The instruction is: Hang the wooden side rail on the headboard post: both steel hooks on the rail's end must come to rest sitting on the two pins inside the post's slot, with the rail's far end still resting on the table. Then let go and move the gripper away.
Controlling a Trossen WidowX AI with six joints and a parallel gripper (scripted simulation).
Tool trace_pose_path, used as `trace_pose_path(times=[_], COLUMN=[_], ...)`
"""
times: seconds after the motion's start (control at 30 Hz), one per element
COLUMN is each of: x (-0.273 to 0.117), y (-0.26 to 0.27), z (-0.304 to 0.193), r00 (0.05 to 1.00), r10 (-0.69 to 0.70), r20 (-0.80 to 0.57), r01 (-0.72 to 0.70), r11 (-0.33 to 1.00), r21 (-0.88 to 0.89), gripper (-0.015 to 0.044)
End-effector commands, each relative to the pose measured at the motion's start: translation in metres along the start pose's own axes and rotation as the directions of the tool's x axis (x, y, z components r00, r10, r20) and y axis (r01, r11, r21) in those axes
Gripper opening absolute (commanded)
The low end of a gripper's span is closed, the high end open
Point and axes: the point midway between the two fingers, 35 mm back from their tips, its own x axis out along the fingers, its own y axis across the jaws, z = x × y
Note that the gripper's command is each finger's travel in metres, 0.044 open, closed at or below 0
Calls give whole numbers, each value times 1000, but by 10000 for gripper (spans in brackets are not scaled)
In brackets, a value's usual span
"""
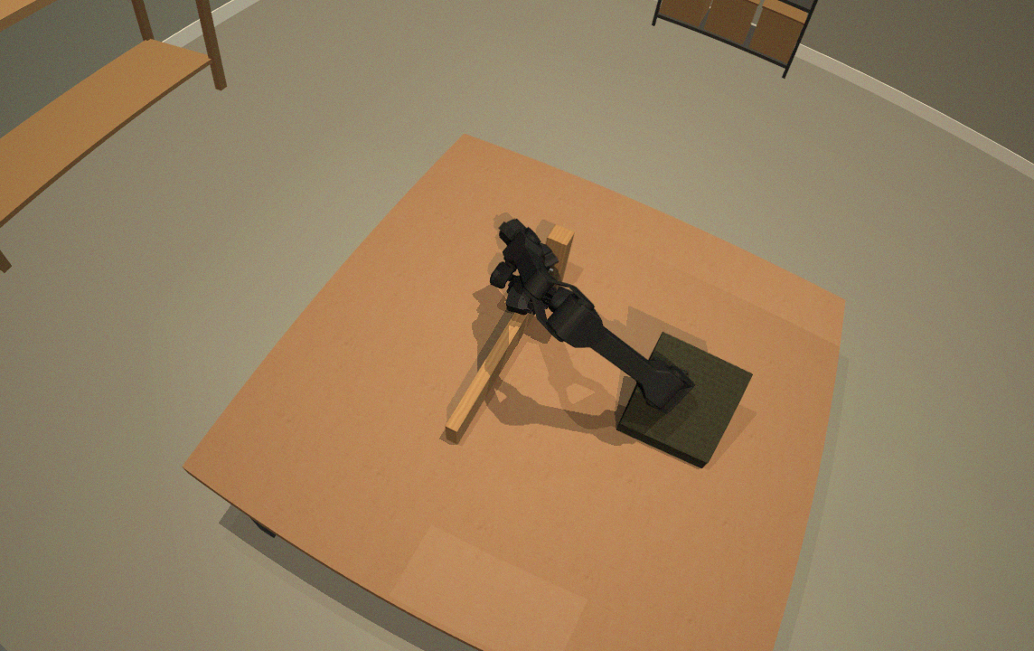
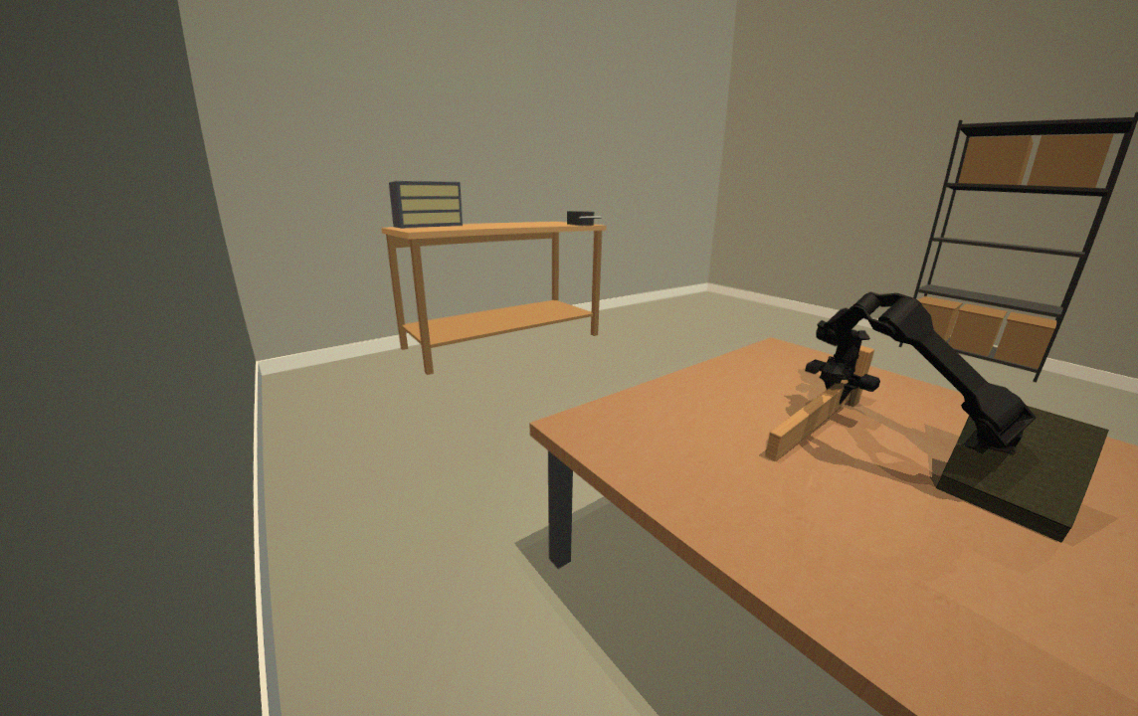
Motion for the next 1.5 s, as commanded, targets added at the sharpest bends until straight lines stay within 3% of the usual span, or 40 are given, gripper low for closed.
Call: trace_pose_path(times=[0.0,1.47], x=[-5,-5], y=[-1,-1], z=[-5,-9], r00=[1000,1000], r10=[-15,-16], r20=[-4,-4], r01=[16,16], r11=[1000,1000], r21=[4,4], gripper=[0,0])
